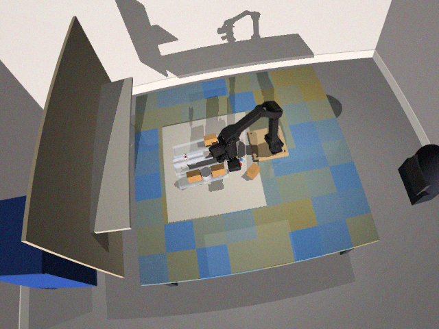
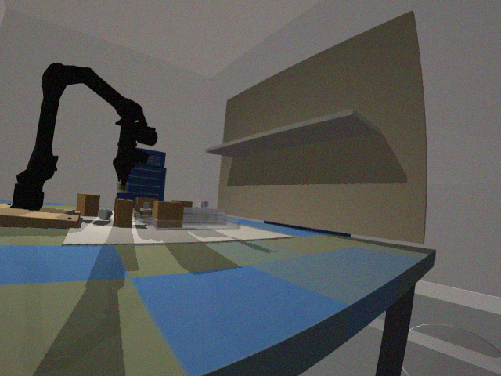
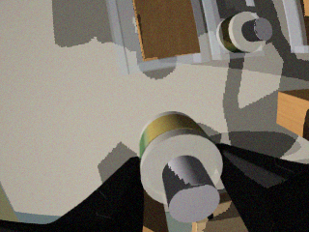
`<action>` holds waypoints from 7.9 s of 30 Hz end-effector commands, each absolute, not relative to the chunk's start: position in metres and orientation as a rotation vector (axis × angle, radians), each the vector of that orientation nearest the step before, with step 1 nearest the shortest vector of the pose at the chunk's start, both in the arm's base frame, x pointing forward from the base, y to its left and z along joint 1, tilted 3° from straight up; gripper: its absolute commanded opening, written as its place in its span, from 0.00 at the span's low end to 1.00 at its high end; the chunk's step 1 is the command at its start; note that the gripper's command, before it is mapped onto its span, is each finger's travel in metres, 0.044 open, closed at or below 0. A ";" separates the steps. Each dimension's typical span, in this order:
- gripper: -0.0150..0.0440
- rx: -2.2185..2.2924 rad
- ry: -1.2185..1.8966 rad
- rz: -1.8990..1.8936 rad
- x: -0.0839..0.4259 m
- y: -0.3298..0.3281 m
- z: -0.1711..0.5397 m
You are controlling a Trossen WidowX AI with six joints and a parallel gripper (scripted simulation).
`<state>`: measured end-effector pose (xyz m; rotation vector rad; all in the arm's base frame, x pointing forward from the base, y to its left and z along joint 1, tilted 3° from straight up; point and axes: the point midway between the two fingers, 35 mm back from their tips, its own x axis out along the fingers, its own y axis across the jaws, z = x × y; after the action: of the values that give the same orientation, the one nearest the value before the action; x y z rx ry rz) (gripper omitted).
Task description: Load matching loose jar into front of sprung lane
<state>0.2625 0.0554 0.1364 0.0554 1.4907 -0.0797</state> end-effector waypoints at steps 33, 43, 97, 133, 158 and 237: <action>0.25 0.007 1.498 -0.050 0.283 -0.036 0.081; 0.25 0.007 1.498 -0.050 0.286 -0.036 0.081; 0.25 0.007 1.496 -0.050 0.306 -0.037 0.083; 0.25 0.007 1.495 -0.050 0.319 -0.037 0.085; 0.25 0.007 1.494 -0.050 0.328 -0.037 0.088; 0.25 0.007 1.493 -0.050 0.339 -0.038 0.089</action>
<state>0.3328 -0.0380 0.0864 0.0030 1.5176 -0.0474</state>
